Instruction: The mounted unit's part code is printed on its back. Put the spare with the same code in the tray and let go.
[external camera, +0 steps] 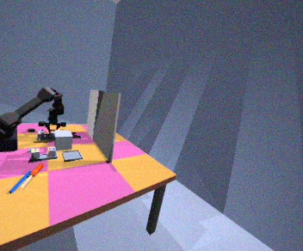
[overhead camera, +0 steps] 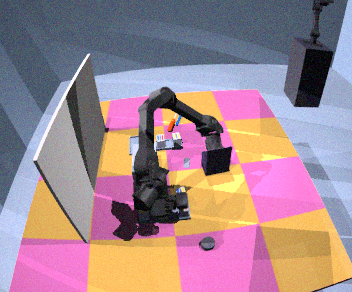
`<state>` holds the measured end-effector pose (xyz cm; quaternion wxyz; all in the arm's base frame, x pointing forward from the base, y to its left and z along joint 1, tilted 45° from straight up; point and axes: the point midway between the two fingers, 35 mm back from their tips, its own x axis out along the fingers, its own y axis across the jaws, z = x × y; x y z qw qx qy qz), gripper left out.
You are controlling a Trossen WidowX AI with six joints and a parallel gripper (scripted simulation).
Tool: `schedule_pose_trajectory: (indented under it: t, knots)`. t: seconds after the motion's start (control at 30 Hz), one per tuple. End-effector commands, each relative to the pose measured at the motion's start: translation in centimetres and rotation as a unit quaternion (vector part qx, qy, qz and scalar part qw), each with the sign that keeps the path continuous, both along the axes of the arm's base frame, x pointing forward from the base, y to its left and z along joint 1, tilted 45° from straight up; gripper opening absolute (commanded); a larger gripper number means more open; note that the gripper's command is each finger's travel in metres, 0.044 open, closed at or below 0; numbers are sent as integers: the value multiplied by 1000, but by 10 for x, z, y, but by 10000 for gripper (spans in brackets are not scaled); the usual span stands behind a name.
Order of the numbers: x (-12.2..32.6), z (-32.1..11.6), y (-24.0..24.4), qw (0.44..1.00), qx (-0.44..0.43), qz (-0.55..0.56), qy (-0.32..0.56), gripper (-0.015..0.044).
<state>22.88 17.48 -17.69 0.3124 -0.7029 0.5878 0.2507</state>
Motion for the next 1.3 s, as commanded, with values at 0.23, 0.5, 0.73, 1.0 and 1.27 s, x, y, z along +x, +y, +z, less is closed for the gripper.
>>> schedule_pose_trajectory:
  t: [0.23, 0.5, 0.73, 1.0, 1.27]
  knots:
    - [0, 0, 0, 1000, 0, 0, 0, 0]
    - [-1, 9, 10, 1000, 0, 1, 1, 0]
    - [-14, 52, 50, 1000, -1, 3, 3, 0]
    - [-16, 55, 56, 1000, -2, 10, 3, 0]
    - [-22, 85, 85, 1000, 0, 6, 3, 0]
